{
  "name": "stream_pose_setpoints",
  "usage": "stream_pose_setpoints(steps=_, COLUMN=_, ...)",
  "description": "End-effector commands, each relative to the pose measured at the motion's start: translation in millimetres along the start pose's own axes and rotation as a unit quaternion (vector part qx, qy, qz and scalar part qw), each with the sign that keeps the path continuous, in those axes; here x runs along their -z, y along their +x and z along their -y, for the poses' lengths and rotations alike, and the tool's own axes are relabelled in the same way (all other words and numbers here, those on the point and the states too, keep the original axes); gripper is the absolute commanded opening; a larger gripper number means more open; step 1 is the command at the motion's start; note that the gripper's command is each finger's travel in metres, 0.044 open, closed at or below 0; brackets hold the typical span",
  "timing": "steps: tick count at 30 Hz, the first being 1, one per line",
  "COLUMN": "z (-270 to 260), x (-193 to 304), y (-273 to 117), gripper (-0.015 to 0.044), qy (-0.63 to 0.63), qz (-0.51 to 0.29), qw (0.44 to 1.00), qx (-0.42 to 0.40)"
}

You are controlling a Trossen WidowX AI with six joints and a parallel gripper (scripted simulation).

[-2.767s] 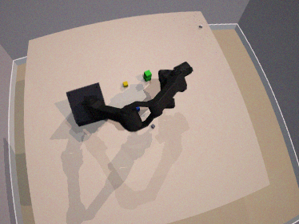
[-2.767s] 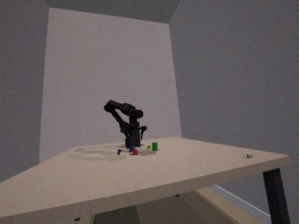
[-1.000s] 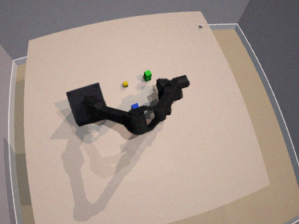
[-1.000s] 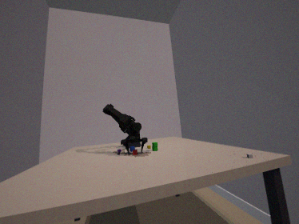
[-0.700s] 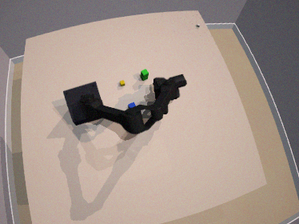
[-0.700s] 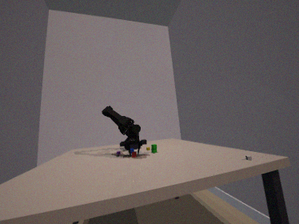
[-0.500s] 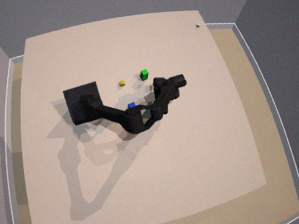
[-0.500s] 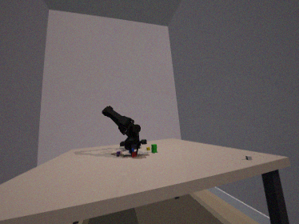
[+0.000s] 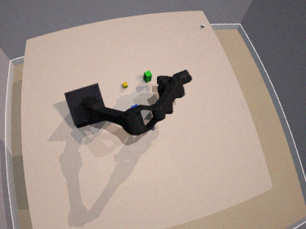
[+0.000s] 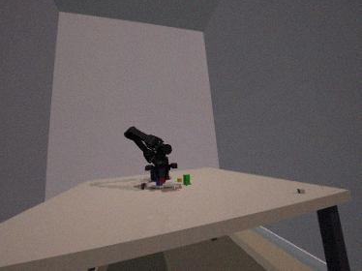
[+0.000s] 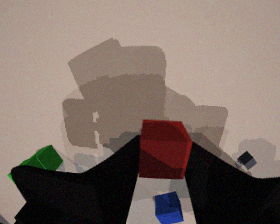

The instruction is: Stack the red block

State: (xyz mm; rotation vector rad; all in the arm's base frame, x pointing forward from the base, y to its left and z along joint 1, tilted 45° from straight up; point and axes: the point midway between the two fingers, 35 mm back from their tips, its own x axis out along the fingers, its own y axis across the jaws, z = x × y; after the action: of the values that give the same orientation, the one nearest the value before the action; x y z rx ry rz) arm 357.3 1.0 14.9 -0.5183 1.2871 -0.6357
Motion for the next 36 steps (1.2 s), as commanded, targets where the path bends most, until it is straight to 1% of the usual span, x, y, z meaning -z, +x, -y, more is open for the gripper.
stream_pose_setpoints(steps=1, z=0, x=-2, y=-21, gripper=0.0, qy=0.004, qz=0.003, qw=1.0, qx=-0.003)
stream_pose_setpoints(steps=12, z=0, x=-1, y=-80, gripper=0.0, qy=0.004, qz=0.002, qw=1.0, qx=-0.004)
stream_pose_setpoints(steps=21, z=-2, x=-1, y=-83, gripper=0.0, qy=0.004, qz=0.002, qw=1.0, qx=-0.004)
stream_pose_setpoints(steps=36, z=-105, x=35, y=-88, gripper=0.0, qy=0.002, qz=0.002, qw=1.0, qx=-0.013)
